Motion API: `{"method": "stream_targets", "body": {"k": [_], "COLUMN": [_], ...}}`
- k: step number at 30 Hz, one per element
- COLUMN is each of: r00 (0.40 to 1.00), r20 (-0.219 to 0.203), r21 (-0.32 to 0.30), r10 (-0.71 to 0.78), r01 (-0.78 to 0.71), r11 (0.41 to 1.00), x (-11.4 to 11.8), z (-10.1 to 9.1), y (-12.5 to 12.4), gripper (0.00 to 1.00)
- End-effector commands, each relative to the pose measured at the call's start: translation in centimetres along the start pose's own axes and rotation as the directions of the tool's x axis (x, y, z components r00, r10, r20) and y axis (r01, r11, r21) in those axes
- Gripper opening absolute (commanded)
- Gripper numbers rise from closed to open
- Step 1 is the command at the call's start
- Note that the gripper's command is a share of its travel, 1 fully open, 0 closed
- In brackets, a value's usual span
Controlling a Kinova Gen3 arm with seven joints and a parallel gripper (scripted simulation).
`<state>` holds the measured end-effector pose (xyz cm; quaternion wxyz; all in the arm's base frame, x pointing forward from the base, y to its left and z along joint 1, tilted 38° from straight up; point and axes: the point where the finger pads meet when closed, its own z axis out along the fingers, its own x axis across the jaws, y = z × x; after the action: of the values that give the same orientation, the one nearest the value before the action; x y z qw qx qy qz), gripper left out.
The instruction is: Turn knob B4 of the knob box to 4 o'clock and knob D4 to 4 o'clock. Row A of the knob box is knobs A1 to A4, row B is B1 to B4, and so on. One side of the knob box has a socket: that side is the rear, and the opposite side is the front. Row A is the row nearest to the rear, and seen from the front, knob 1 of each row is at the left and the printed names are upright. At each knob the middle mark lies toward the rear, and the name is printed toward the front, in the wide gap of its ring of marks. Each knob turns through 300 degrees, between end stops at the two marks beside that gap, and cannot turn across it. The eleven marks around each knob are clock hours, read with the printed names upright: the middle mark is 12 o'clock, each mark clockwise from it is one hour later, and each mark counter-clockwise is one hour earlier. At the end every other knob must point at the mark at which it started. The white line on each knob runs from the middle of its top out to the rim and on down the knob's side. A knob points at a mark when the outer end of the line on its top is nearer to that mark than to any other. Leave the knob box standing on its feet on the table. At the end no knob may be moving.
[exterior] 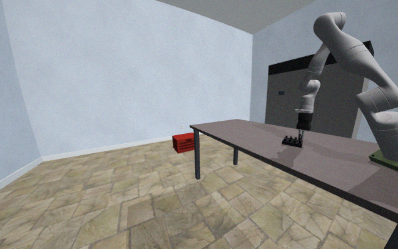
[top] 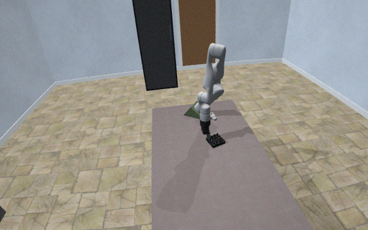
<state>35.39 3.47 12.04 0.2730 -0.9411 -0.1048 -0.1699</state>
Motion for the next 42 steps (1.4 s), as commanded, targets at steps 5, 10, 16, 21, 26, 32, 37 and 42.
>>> {"method": "stream_targets", "body": {"k": [5, 10, 16, 21, 26, 32, 37, 42], "r00": [1.000, 0.999, 0.996, 0.985, 0.959, 0.925, 0.865, 0.790], "r20": [-0.001, -0.001, -0.001, -0.001, -0.001, -0.001, -0.001, -0.001], "r21": [-0.001, -0.001, -0.001, -0.001, -0.001, -0.001, 0.000, 0.000], "r10": [0.009, 0.041, 0.088, 0.173, 0.282, 0.379, 0.502, 0.613], "r01": [-0.009, -0.041, -0.088, -0.173, -0.282, -0.379, -0.502, -0.613], "r11": [1.000, 0.999, 0.996, 0.985, 0.959, 0.925, 0.865, 0.790], "x": [0.02, 0.02, 0.02, 0.02, 0.02, 0.02, 0.02, 0.02], "z": [-0.03, -0.03, -0.03, -0.03, -0.03, -0.03, -0.03, -0.03], "y": [0.03, 0.03, 0.03, 0.04, 0.03, 0.04, 0.04, 0.04], "gripper": [0.30, 0.30, 0.30, 0.30, 0.30, 0.30, 0.30, 0.30]}}
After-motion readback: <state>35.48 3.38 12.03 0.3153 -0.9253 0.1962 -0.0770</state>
